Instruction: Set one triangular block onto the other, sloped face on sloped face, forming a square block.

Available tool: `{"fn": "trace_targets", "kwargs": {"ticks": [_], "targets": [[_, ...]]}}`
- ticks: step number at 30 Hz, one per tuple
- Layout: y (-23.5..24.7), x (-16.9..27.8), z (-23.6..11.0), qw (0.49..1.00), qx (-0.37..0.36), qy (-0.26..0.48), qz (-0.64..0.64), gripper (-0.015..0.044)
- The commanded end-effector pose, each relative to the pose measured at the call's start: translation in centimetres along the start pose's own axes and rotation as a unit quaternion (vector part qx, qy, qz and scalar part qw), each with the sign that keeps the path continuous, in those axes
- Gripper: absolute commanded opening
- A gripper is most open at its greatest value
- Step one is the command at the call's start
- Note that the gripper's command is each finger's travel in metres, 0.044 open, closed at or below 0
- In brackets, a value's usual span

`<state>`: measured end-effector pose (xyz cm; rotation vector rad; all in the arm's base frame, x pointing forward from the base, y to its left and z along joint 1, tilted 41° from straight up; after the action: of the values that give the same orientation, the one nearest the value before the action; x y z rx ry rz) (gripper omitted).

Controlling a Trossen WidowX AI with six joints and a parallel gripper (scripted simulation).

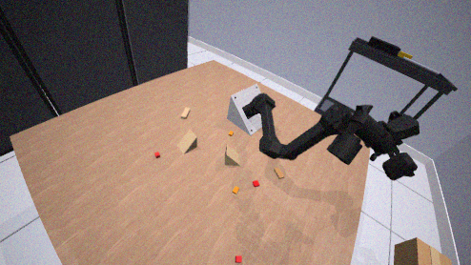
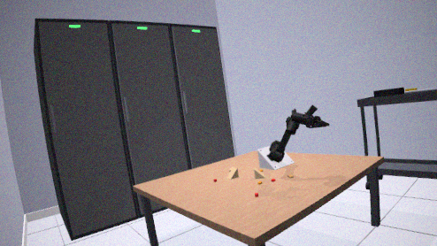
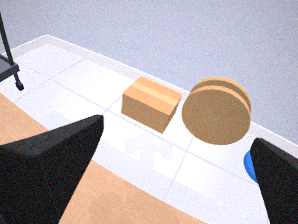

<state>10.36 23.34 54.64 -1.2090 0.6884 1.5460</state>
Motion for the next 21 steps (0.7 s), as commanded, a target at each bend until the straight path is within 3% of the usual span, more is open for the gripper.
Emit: {"fn": "trace_targets", "kwargs": {"ticks": [1,11,21], "targets": [[4.6,-3.6,0.6,0.998,-0.037,-0.055,-0.014,0.044],[16.4,-11.7,-1.8,0.966,-0.159,-0.202,-0.025,0.044],[26.7,-17.9,-10.1,0.887,-0.305,-0.347,-0.016,0.044]]}}
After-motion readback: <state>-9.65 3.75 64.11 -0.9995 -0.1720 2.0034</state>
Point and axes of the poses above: the point midway between the two fingers, 35 mm back from their tips, its own z axis out along the fingers, its own y axis across the jaws, x = y × z, the point moved 1 cm from there along -z, back along the fingers, and after that the axes turned 13 degrees about z, right-handed, at the moved point
